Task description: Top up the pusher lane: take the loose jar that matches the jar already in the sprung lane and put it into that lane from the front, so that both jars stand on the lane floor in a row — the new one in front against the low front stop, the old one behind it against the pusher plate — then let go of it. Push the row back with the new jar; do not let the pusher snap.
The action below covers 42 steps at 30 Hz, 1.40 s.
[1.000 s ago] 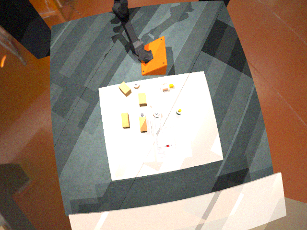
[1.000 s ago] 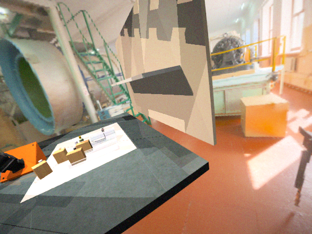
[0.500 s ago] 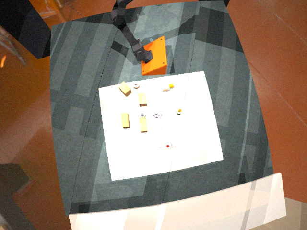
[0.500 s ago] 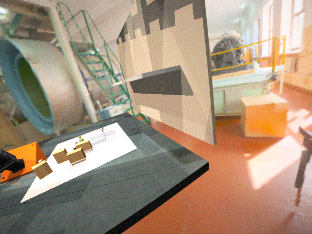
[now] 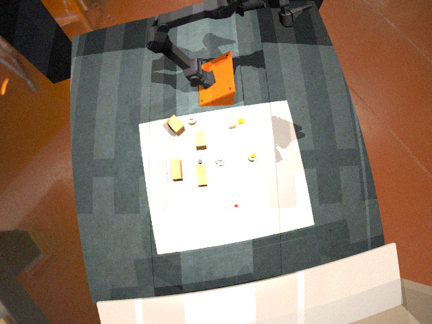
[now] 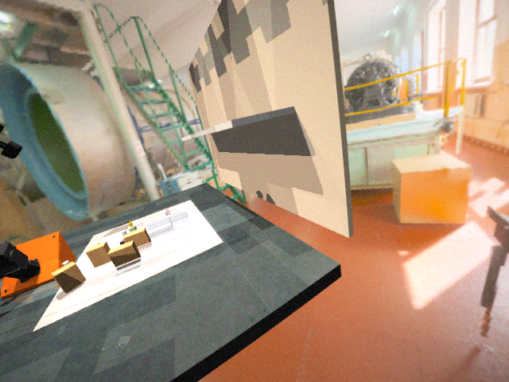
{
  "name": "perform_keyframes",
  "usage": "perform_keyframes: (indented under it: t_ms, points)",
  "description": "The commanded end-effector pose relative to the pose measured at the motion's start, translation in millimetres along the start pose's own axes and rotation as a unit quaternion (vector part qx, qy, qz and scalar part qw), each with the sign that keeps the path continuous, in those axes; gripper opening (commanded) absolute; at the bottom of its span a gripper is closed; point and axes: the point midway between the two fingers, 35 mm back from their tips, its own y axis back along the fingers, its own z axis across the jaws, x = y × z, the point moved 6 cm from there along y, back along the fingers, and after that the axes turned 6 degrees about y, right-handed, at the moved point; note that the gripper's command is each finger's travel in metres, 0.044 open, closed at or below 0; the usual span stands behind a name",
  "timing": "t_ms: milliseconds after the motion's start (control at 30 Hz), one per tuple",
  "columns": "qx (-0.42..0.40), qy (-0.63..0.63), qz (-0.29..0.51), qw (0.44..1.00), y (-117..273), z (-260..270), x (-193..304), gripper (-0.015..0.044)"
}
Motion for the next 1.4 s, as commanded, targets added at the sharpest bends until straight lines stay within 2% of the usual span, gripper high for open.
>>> perform_keyframes:
  t_ms: [0, 200, 400, 700, 900, 1133, 1200, 1367]
  points:
    - [0.104, -0.056, -0.012, 0.993, 19.2, -56.4, -18.4, 0.0440]
    - [0.245, -0.138, -0.029, 0.959, 59.2, -132.7, -32.5, 0.0440]
    - [0.370, -0.214, -0.047, 0.903, 110.7, -196.2, -32.3, 0.0440]
    - [0.558, -0.310, -0.045, 0.768, 206.3, -275.6, -6.0, 0.0440]
    - [0.665, -0.364, -0.025, 0.652, 276.5, -305.5, 27.8, 0.0440]
    - [0.766, -0.410, 0.026, 0.495, 351.2, -316.2, 76.3, 0.0440]
    - [0.775, -0.414, 0.034, 0.476, 358.4, -316.4, 81.8, 0.0440]
    - [0.775, -0.414, 0.034, 0.476, 358.4, -316.4, 81.8, 0.0440]
